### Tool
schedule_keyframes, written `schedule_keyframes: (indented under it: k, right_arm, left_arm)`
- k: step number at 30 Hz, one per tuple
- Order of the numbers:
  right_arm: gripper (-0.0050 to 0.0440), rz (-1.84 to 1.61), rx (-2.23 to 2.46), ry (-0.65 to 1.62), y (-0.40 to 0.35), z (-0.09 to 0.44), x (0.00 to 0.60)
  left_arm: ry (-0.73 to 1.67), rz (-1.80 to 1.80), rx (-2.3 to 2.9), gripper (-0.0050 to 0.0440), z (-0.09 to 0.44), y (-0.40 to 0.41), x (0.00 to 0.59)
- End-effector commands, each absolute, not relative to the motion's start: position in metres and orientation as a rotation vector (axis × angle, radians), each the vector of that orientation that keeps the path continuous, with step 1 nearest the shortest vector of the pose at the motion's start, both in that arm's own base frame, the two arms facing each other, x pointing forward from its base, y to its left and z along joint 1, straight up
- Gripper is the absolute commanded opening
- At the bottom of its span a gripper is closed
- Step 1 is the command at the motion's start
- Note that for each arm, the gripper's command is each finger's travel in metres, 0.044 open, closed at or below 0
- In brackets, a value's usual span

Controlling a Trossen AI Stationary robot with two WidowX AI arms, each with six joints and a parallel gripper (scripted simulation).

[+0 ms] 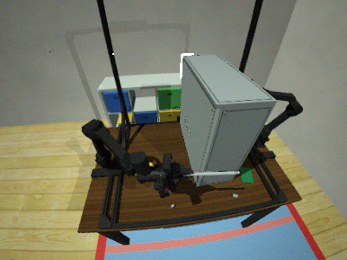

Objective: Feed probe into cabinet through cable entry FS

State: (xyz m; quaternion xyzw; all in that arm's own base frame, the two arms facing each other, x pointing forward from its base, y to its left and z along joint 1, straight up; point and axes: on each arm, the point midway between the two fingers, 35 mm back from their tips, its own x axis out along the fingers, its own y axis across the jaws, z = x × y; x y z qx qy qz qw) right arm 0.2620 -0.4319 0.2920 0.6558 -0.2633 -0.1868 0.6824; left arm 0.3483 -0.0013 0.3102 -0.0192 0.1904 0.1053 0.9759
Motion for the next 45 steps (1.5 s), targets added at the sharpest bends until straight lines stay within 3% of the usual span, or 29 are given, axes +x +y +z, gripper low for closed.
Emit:
schedule_keyframes:
  k: [1,45]
  right_arm:
    - [0.0000,-0.404,1.449,-0.627,-0.424,0.314,0.265]
    - [0.0000,-0.297,1.450,-0.999,-0.302,0.471,0.264]
  left_arm:
    - [0.382,0.218,-0.042,0.0440,0.311,-0.001,0.348]
    - [0.382,0.218,-0.042,0.0440,0.311,-0.001,0.348]
